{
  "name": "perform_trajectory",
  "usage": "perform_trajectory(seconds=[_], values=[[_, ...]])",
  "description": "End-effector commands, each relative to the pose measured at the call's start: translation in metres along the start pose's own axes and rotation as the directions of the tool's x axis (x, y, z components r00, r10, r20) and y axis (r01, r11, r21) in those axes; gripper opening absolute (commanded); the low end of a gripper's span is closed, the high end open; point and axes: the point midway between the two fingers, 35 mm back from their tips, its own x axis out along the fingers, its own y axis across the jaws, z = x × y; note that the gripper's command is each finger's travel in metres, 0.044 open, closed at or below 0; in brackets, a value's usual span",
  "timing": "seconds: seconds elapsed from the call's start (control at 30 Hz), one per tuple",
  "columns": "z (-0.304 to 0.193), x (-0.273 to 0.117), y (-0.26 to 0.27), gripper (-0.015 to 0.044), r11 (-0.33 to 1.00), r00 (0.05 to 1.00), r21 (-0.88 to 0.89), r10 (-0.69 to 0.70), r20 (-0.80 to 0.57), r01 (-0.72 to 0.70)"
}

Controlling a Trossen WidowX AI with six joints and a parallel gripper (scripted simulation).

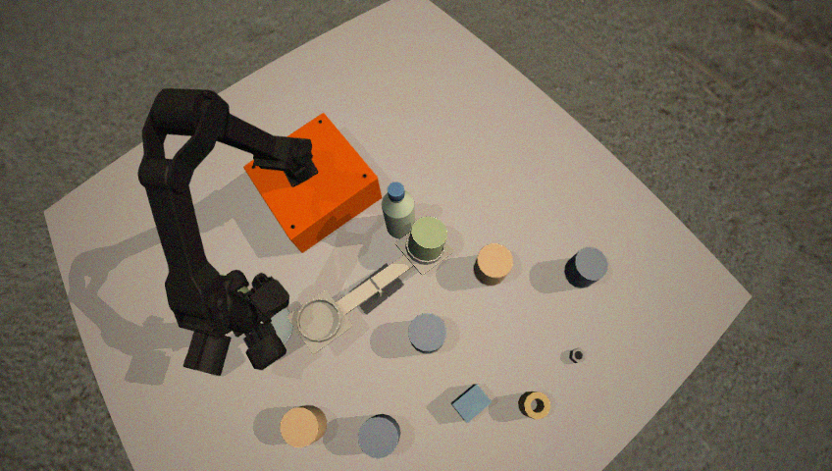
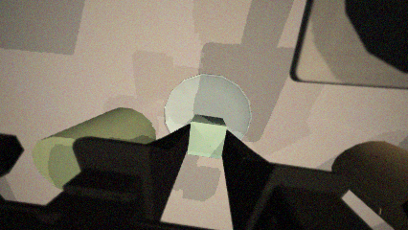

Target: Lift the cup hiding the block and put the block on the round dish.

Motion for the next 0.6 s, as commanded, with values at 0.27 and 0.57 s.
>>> perform_trajectory(seconds=[0.27,0.57], values=[[0.0005,0.0097,0.0005,0.0079,1.000,1.000,0.000,0.002,0.002,-0.002],[0.0005,0.0097,0.0005,0.0315,1.000,1.000,0.000,0.002,0.002,-0.002]])
